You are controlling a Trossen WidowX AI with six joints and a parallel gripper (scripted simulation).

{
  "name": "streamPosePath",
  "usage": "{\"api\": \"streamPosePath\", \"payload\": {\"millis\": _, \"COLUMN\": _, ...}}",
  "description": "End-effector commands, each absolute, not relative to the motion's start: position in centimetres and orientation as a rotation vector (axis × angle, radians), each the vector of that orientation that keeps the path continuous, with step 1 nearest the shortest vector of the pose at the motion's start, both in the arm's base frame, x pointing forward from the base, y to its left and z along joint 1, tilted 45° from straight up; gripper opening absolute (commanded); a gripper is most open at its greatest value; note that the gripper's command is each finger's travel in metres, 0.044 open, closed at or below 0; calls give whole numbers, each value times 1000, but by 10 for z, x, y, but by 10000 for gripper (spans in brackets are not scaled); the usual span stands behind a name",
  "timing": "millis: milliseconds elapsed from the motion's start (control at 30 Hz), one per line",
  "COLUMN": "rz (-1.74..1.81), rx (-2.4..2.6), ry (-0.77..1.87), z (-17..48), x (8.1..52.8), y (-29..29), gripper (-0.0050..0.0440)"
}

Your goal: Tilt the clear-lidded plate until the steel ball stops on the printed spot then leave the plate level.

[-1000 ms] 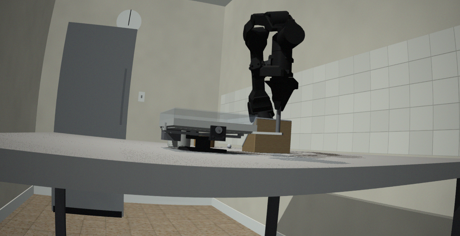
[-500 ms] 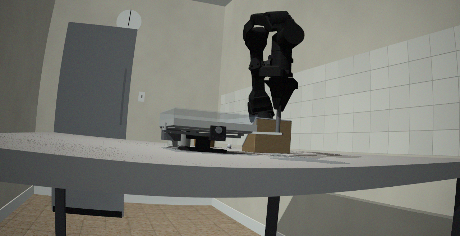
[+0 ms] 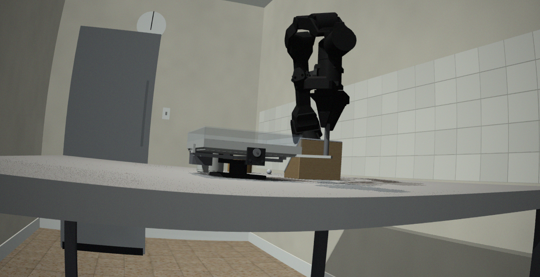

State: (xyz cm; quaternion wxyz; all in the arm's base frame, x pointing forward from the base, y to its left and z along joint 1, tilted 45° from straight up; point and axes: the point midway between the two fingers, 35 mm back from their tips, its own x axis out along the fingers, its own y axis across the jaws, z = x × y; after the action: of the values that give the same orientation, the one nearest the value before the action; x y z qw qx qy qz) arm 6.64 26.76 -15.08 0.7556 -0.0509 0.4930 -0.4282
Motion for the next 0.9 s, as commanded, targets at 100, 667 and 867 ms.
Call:
{"api": "streamPosePath", "payload": {"millis": 100, "rz": -934, "rx": -109, "ry": 1086, "z": -143, "x": 65, "y": 274, "gripper": 300}}
{"api": "streamPosePath", "payload": {"millis": 667, "rz": -934, "rx": -109, "ry": 1086, "z": -125, "x": 61, "y": 292, "gripper": 300}}
{"api": "streamPosePath", "payload": {"millis": 867, "rz": -934, "rx": -109, "ry": 1086, "z": -118, "x": 60, "y": 299, "gripper": 300}}
